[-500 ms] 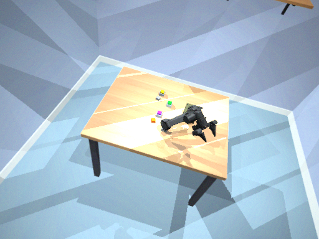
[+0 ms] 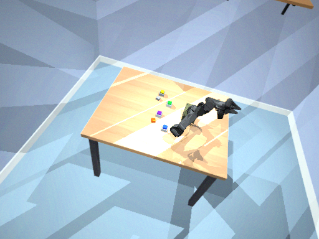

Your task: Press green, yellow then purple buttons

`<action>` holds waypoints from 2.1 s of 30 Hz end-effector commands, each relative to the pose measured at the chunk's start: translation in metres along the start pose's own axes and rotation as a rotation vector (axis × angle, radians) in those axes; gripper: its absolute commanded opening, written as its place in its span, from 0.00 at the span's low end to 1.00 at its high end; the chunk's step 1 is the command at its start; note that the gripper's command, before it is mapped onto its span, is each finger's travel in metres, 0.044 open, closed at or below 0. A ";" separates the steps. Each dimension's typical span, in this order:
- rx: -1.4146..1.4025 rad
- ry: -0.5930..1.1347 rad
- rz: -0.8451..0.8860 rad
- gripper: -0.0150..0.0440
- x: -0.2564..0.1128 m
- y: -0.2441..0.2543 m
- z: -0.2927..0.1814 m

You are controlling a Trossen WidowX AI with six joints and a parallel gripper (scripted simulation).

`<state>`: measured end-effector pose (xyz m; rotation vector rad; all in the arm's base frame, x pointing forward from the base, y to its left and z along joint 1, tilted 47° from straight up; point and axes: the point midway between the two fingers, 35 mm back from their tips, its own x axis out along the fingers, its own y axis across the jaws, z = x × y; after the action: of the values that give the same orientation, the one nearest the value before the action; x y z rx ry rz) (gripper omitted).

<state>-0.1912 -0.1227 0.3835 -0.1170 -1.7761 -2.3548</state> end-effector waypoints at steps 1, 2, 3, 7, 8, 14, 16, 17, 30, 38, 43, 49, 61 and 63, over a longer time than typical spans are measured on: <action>-0.342 0.281 0.041 0.93 -0.007 -0.002 -0.079; -0.424 0.350 0.058 0.93 -0.012 -0.005 -0.099; -0.505 0.420 0.078 0.93 -0.019 -0.008 -0.117; -0.819 0.696 0.186 0.93 -0.054 -0.025 -0.187; -0.895 0.764 0.219 0.93 -0.066 -0.031 -0.202; -1.321 1.174 0.477 0.93 -0.150 -0.076 -0.273; -1.451 1.310 0.584 0.93 -0.183 -0.095 -0.288; -1.513 1.378 0.642 0.93 -0.199 -0.104 -0.293; -2.052 2.352 1.625 0.93 -0.401 -0.246 -0.241; -1.760 3.233 2.294 0.93 -0.467 -0.314 -0.117; -1.628 3.401 2.351 0.93 -0.472 -0.321 -0.096; -1.628 3.400 2.352 0.84 -0.474 -0.330 -0.091; -1.622 3.405 2.351 0.31 -0.478 -0.374 -0.065; -1.622 3.405 2.351 0.29 -0.478 -0.374 -0.065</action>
<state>0.2066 -0.0380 -0.0710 -1.3106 -3.8784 -1.8818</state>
